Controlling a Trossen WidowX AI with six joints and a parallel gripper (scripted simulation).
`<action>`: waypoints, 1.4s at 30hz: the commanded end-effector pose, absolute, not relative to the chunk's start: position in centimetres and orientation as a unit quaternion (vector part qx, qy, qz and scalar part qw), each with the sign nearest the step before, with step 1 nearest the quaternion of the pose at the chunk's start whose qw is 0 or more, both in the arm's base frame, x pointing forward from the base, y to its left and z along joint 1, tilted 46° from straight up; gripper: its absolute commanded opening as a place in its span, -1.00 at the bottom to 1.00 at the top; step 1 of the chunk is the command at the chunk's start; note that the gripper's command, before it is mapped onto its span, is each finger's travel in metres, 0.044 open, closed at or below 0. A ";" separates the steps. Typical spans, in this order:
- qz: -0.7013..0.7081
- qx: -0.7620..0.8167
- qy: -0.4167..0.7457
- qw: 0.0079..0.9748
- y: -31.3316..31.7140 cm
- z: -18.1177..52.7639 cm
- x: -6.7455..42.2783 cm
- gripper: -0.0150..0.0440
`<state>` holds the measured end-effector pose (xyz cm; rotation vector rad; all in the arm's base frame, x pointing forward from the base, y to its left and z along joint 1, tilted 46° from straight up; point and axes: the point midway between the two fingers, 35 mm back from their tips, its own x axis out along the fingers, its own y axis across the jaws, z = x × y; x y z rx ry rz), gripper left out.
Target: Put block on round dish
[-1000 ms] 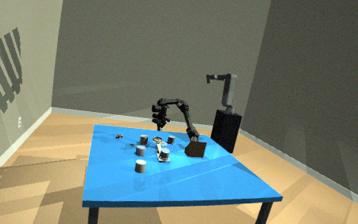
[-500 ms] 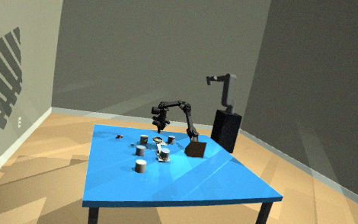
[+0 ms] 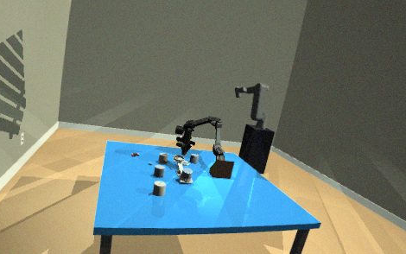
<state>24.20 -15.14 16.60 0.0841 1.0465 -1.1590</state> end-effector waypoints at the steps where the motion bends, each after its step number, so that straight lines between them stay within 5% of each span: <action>1: -0.526 0.029 0.467 0.710 -16.7 16.8 22.8 -0.49; 37: -0.527 0.027 0.466 0.710 -21.1 12.6 22.9 -0.49; 42: -0.529 0.028 0.465 0.709 -20.8 12.9 22.9 -0.05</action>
